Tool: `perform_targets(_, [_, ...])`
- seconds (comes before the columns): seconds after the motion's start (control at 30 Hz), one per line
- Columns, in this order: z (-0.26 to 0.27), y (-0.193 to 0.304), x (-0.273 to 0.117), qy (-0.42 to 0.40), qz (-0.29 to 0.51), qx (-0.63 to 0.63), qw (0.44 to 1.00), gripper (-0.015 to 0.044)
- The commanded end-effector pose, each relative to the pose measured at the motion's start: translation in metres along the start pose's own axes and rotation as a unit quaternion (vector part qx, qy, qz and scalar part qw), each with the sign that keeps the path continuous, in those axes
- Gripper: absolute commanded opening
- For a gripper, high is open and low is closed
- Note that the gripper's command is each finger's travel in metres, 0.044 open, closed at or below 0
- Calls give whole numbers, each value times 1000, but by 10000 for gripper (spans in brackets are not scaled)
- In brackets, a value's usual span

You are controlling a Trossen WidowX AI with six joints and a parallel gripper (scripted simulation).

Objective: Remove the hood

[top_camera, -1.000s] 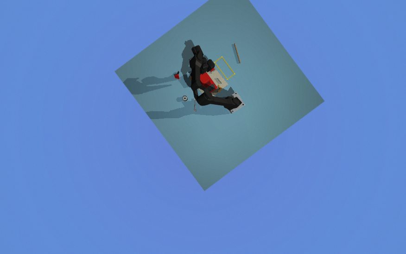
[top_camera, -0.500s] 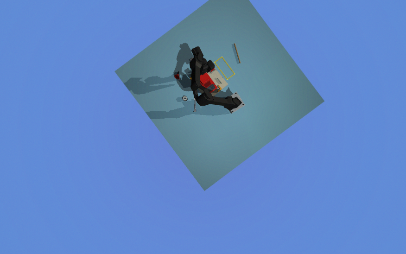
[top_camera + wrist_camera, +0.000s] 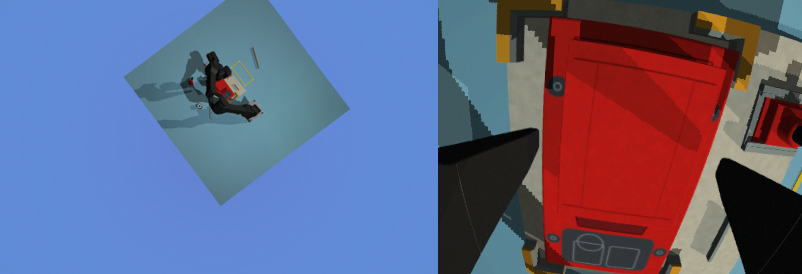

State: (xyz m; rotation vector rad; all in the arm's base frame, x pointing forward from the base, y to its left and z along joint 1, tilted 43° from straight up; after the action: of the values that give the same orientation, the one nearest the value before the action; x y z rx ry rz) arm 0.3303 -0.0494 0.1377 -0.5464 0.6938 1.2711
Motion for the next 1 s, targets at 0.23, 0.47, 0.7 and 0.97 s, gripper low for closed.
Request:
perform_targets(0.23, [-1,1,5,-2,2,4,1000,440])
perform_targets(0.47, [-1,1,9,-2,2,4,1000,440])
perform_targets(0.7, [-1,1,12,-2,2,4,1000,440])
perform_targets(0.97, [-1,2,16,-2,2,4,1000,440])
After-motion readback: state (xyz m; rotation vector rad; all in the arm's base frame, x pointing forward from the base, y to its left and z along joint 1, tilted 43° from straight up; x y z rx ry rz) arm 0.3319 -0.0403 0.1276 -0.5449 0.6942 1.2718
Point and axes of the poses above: the point midway between the two fingers, 35 mm back from their tips, its own x axis out along the fingers, its own z axis across the jaws, y = z × x, the point moved 10 cm from there along -x, back along the fingers, and after that the axes turned 6 degrees about x, right-handed, at the moved point
